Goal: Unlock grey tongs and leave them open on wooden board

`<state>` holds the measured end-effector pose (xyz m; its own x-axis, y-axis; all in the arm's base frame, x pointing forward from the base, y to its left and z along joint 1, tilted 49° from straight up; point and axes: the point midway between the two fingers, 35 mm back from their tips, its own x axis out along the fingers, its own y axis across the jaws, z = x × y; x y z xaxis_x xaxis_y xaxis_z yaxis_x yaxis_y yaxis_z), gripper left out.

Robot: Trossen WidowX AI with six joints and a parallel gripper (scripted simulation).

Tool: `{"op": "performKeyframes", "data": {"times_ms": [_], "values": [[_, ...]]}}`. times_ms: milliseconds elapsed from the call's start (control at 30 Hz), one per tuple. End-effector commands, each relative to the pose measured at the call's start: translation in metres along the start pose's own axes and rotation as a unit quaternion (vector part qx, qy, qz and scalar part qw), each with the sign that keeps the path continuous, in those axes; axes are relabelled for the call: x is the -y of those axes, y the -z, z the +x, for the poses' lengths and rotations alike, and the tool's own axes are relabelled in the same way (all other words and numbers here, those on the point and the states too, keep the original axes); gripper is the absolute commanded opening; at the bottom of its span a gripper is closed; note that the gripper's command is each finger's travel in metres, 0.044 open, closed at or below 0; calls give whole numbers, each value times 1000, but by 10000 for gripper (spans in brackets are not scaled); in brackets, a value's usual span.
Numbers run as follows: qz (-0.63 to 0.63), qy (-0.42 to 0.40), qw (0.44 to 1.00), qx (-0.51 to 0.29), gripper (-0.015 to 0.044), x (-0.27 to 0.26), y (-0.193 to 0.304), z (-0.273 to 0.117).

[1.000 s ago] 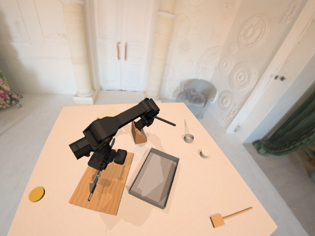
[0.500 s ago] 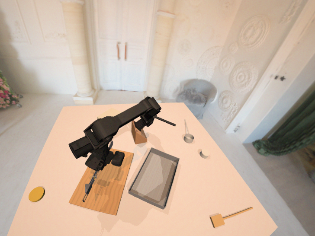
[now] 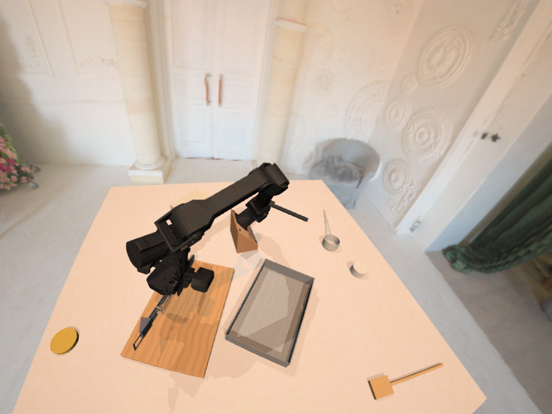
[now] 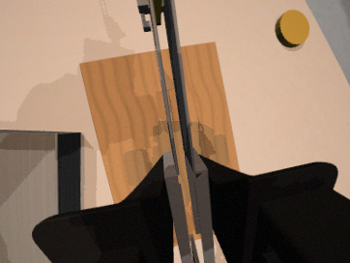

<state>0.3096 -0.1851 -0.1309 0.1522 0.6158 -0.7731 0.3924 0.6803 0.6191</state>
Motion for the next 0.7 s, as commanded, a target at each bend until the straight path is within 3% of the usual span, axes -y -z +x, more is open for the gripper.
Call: {"op": "performKeyframes", "data": {"times_ms": [0,667], "values": [[2,1,999,32,-150,1,-2,-2],[8,-1,987,163,-150,3,4,0]]}}
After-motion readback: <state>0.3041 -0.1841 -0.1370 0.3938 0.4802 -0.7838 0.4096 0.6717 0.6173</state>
